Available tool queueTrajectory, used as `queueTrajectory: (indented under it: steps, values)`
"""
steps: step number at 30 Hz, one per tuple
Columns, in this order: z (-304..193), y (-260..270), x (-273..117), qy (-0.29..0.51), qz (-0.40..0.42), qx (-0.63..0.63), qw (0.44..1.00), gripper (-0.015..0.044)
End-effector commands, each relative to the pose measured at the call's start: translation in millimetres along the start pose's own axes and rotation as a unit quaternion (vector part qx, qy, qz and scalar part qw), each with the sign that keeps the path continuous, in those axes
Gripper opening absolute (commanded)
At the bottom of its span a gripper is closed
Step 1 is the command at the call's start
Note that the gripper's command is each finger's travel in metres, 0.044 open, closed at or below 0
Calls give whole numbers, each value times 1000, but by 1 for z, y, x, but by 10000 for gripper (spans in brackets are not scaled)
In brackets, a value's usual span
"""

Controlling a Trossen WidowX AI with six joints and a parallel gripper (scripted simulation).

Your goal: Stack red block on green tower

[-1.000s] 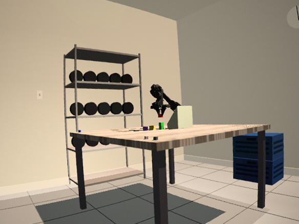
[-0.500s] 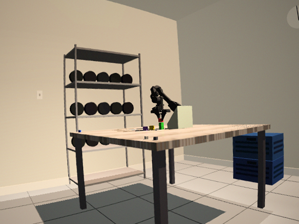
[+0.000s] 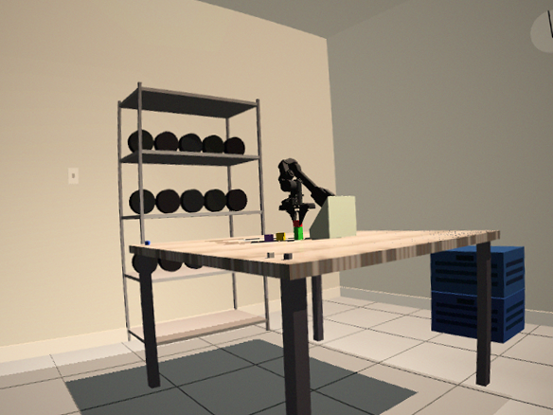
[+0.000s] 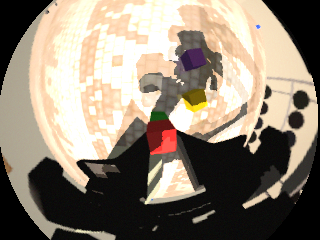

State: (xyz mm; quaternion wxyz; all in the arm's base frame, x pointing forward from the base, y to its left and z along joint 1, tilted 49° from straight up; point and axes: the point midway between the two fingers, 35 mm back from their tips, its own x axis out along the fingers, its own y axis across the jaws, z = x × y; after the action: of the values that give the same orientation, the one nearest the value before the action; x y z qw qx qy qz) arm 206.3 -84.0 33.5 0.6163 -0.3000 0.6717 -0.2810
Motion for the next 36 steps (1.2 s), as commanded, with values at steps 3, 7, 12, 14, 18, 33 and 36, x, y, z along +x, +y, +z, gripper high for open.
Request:
queueTrajectory:
  steps: [3,7,12,14,18,33,36]
  values:
    - [0,0,1,0,-3,-3,1000,0]
    - [0,0,2,0,-3,-3,1000,0]
    - [0,0,2,0,-3,-3,1000,0]
    - [0,0,2,0,-3,-3,1000,0]
    - [0,0,1,0,0,-1,1000,53]
    - [0,0,1,0,0,-1,1000,440]
    - [0,0,1,0,0,-1,1000,440]
